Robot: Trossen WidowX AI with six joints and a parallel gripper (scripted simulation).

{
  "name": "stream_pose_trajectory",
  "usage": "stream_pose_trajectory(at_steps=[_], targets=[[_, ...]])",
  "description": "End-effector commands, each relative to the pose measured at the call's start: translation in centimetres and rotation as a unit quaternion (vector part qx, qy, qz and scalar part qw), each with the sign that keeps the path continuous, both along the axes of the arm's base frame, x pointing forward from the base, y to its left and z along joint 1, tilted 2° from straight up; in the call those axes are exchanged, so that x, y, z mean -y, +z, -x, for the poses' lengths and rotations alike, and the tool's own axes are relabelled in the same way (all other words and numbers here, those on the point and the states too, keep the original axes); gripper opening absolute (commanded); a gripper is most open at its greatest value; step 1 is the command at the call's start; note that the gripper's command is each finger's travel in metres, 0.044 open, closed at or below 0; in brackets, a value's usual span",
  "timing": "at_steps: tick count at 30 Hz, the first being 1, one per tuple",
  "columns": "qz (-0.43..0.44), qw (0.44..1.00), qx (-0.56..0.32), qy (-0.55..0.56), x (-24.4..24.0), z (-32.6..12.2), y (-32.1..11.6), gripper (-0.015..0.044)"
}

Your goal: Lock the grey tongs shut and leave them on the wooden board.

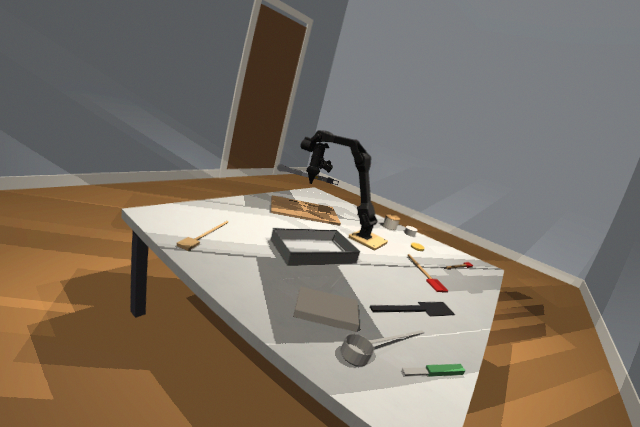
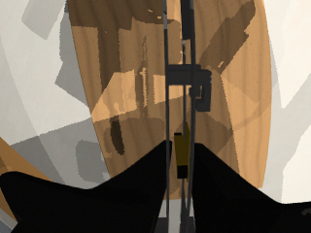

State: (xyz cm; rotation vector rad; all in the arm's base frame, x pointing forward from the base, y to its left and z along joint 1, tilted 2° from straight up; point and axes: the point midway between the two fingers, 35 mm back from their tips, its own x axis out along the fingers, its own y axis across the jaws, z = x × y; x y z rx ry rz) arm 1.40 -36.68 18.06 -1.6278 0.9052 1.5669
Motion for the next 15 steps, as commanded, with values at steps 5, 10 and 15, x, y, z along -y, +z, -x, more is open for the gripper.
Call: stream_pose_trajectory(at_steps=[5, 10, 15], targets=[[0.023, 0.999, 0.018, -0.017, 0.4, 0.3, -0.3, -0.0150], [0.058, 0.997, 0.044, -0.030, 1.0, 0.4, -0.7, -0.0150], [0.094, 0.992, 0.071, -0.041, 1.4, 0.5, -1.0, -0.0150]])
